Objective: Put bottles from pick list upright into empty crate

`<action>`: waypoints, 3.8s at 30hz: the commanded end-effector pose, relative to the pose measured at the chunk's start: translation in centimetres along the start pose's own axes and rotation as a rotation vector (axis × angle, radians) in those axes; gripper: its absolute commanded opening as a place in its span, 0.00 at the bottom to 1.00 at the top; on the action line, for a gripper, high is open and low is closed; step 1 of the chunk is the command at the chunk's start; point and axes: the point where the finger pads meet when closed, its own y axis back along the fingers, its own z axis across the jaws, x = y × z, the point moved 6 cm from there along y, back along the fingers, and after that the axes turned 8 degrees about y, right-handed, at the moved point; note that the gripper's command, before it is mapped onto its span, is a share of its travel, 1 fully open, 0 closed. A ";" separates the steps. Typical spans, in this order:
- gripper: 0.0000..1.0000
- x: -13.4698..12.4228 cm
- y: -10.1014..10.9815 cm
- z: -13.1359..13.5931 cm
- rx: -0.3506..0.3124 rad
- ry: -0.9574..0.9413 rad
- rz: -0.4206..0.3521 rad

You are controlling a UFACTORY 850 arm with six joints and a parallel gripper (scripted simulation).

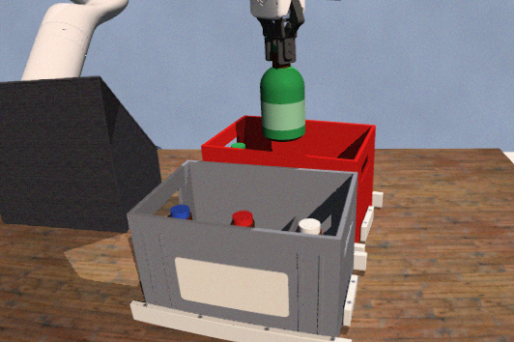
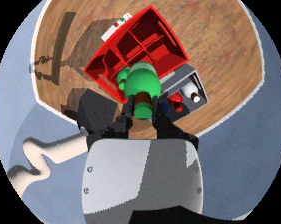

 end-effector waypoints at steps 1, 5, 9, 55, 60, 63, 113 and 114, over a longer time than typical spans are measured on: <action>0.00 0.0 0.1 0.1 -0.002 0.001 0.001; 0.00 0.0 0.1 0.1 -0.002 0.001 0.001; 0.00 0.0 0.1 0.1 -0.002 0.001 0.001; 0.00 0.0 -3.7 0.1 -0.002 0.001 0.001; 0.00 0.0 -4.2 0.1 -0.002 0.001 0.001; 0.00 0.0 -4.5 0.1 -0.002 0.001 0.001; 0.00 0.0 -8.9 0.1 -0.002 0.001 0.001; 0.00 0.0 -9.0 0.1 -0.002 0.001 0.001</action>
